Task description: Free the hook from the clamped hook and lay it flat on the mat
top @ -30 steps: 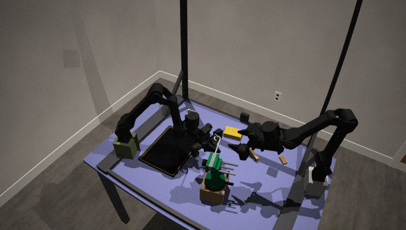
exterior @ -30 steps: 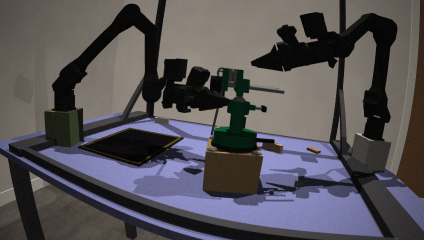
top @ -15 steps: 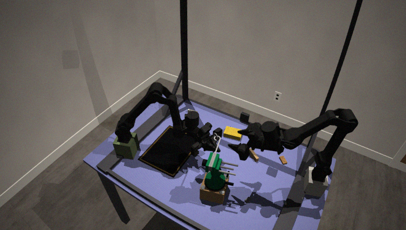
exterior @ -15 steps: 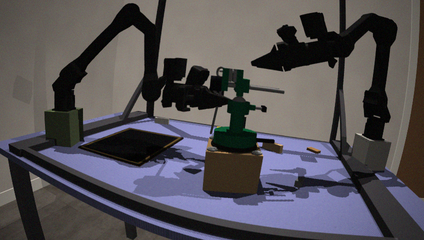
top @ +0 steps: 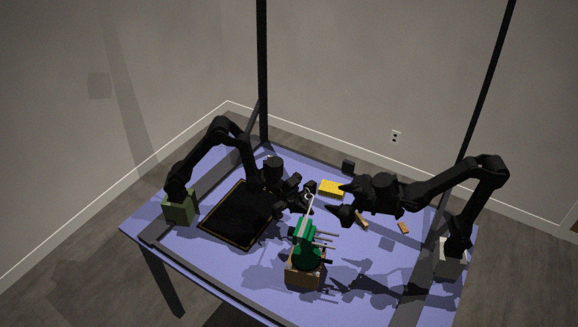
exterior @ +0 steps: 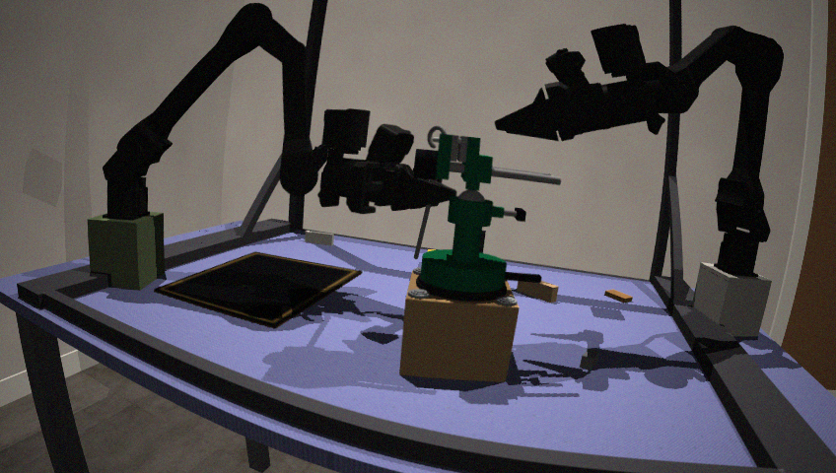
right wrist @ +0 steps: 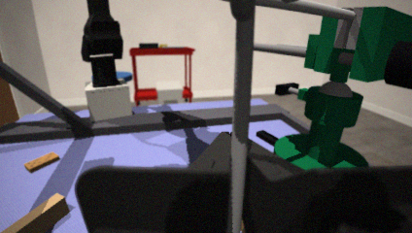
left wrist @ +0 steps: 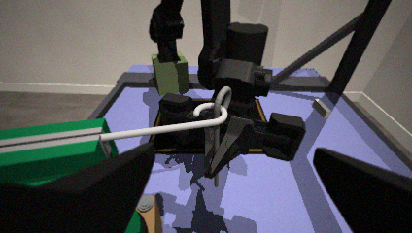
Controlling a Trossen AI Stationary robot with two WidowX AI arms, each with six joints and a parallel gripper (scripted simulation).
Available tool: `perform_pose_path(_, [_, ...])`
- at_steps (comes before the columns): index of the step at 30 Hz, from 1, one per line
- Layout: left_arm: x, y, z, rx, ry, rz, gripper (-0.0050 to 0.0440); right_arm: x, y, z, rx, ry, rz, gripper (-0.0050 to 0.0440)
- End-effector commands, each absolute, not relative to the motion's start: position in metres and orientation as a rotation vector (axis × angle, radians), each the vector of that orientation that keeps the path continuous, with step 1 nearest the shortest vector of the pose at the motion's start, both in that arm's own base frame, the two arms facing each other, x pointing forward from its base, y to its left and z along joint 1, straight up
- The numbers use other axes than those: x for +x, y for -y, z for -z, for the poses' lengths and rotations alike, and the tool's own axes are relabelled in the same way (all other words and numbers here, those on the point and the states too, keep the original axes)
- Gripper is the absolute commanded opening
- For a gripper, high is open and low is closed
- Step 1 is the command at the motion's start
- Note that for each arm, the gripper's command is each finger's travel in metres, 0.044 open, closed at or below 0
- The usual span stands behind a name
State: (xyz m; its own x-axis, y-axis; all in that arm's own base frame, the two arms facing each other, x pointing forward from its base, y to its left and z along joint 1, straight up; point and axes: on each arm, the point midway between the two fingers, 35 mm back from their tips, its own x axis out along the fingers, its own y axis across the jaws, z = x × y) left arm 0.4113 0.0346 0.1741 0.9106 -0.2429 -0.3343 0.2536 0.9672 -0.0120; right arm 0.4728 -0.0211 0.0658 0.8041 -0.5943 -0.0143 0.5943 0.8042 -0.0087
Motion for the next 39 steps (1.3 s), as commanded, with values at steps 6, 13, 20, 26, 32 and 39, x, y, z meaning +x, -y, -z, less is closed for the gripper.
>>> perform_pose_path(6, [0.413, -0.035, -0.184, 0.046, -0.317, 0.257, 0.0440, 0.475, 0.021, -0.091, 0.012, 0.021, 0.638, 0.0000])
perform_pose_path(13, [0.413, -0.035, -0.184, 0.046, -0.317, 0.257, 0.0440, 0.474, 0.021, -0.095, 0.012, 0.021, 0.638, 0.0000])
perform_pose_path(20, [0.413, -0.035, -0.184, 0.046, -0.317, 0.257, 0.0440, 0.474, 0.021, -0.099, 0.012, 0.021, 0.638, 0.0000])
perform_pose_path(26, [0.413, -0.035, -0.184, 0.046, -0.317, 0.257, 0.0440, 0.474, 0.021, -0.099, 0.012, 0.021, 0.638, 0.0000])
perform_pose_path(32, [0.413, -0.035, -0.184, 0.046, -0.317, 0.257, 0.0440, 0.475, 0.022, -0.099, 0.012, 0.021, 0.638, 0.0000])
perform_pose_path(39, [0.413, -0.035, -0.184, 0.046, -0.317, 0.257, 0.0440, 0.480, 0.028, -0.099, 0.012, 0.022, 0.638, 0.0000])
